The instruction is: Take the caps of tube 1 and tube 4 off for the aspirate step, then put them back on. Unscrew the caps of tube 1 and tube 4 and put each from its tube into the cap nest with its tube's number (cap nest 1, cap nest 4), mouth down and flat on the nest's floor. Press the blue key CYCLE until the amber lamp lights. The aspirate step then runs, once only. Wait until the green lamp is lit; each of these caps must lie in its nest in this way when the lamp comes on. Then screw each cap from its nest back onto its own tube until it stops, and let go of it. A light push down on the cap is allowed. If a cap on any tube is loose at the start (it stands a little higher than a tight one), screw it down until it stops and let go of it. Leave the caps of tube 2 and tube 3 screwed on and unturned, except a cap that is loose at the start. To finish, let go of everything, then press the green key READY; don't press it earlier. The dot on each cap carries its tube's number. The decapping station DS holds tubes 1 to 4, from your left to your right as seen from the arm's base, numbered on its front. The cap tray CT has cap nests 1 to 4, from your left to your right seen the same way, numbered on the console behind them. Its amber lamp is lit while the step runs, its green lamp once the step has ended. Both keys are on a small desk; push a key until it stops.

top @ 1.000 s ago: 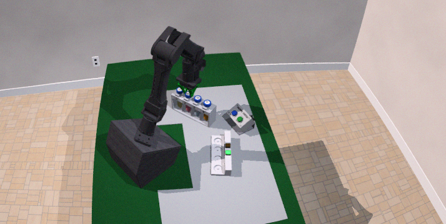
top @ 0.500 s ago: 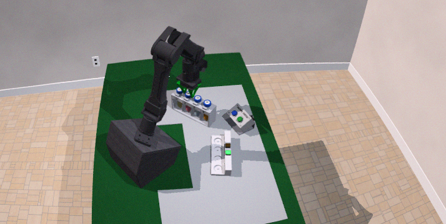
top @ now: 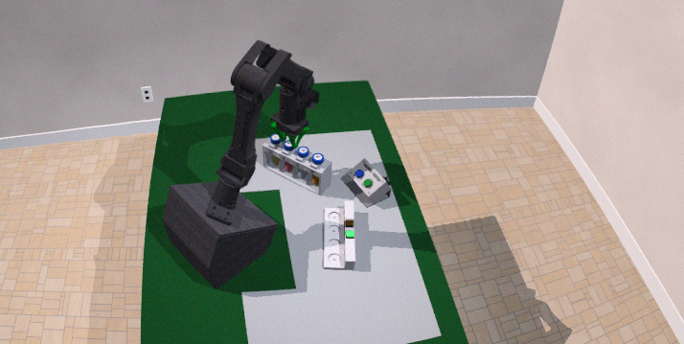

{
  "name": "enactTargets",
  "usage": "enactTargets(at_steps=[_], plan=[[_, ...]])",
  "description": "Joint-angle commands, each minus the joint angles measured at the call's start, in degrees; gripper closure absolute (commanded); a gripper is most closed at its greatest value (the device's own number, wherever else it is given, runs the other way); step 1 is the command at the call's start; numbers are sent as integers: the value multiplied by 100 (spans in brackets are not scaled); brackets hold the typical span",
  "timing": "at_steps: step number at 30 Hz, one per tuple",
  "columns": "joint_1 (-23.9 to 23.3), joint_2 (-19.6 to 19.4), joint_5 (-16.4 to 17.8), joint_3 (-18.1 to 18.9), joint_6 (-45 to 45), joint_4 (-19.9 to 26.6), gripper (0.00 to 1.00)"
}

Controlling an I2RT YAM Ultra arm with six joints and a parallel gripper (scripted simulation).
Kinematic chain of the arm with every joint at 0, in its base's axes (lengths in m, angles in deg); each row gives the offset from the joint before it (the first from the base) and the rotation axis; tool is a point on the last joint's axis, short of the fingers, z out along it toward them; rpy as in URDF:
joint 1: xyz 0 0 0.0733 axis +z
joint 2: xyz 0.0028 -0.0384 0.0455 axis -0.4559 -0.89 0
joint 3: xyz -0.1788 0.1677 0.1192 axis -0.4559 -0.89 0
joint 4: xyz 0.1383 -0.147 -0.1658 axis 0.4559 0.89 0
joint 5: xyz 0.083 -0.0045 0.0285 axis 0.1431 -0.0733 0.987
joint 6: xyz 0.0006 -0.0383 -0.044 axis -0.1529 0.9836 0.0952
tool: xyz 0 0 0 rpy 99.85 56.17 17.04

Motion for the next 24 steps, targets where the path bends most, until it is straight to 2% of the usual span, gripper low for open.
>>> enactTargets(at_steps=[1, 10, 19, 22, 24], plan=[[45, 153, -24, 162, -45, 271, 51], [189, 382, -95, 572, -172, 931, 51], [194, 385, -98, 582, -176, 945, 51], [-593, 482, 298, 572, 1944, 930, 51], [-1130, 497, 573, 594, 2487, 925, 51]])
